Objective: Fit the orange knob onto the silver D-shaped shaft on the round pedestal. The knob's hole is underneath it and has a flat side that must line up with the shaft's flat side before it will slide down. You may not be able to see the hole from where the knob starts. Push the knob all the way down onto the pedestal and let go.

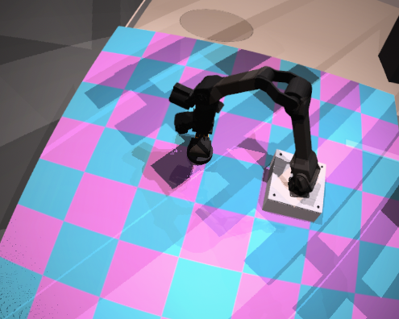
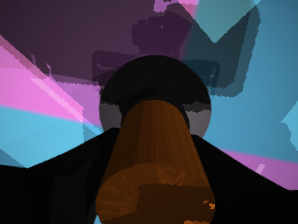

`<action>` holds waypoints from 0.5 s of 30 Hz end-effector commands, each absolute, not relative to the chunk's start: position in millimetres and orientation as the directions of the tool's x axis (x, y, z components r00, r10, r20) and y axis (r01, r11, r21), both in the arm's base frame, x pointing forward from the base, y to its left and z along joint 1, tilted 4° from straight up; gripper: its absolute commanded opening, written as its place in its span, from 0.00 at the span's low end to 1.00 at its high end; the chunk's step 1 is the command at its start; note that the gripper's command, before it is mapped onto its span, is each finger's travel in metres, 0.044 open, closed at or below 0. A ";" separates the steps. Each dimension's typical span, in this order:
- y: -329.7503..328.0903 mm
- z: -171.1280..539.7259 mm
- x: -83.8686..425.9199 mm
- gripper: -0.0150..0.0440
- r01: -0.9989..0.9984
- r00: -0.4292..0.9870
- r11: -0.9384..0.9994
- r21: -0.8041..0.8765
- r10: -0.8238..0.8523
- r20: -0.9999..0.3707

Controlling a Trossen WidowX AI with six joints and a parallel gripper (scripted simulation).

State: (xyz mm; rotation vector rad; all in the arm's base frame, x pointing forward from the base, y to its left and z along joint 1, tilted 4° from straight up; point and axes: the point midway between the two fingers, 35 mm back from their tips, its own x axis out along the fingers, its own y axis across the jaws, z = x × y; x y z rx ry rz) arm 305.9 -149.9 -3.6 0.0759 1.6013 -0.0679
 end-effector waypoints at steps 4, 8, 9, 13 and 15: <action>-149.9 -3.2 305.9 0.25 0.091 -0.032 0.996 0.004 0.007 -0.999; -149.9 -3.2 305.9 0.39 0.091 -0.032 0.996 0.004 0.007 -0.999; -149.9 -3.2 305.9 0.43 0.091 -0.032 0.996 0.004 0.007 -0.999; -149.9 -3.2 305.9 0.61 0.091 -0.032 0.996 0.004 0.007 -0.999; -149.9 -3.2 305.9 0.70 0.091 -0.032 0.996 0.004 0.007 -0.999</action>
